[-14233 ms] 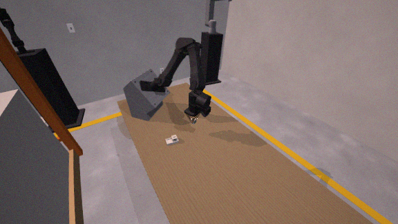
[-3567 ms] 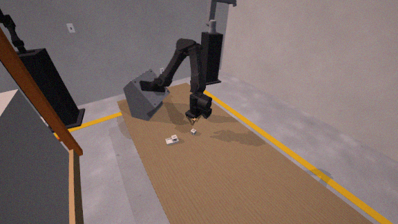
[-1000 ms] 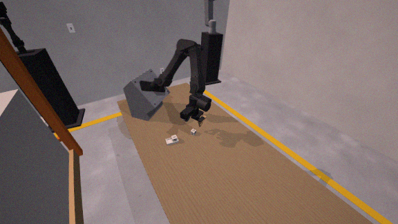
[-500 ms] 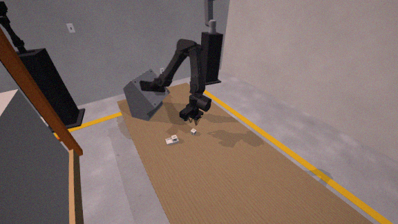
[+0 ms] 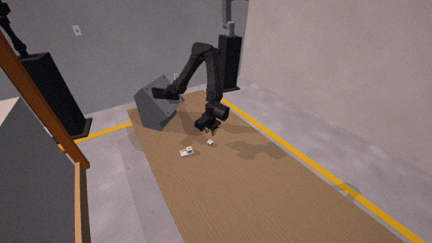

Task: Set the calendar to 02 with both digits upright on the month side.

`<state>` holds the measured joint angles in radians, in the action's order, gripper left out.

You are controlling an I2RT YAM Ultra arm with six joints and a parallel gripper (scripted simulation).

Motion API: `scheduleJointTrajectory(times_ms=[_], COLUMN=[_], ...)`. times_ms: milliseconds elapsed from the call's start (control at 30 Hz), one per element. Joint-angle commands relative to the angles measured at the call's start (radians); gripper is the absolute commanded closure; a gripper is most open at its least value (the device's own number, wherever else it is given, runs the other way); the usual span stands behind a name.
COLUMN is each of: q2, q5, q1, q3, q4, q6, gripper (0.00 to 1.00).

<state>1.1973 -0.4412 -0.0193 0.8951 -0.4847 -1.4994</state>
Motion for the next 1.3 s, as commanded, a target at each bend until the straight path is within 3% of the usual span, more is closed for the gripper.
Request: scheduleJointTrajectory(times_ms=[0, 567, 1267], q2=[-0.004, 0.004, 0.080], q5=[0.005, 0.010, 0.044], q1=[0.001, -0.006, -0.054], q3=[0.001, -0.002, -0.021], q4=[0.001, 0.015, 0.125], q6=[-0.001, -0.006, -0.043], gripper=[0.55, 0.55, 0.55])
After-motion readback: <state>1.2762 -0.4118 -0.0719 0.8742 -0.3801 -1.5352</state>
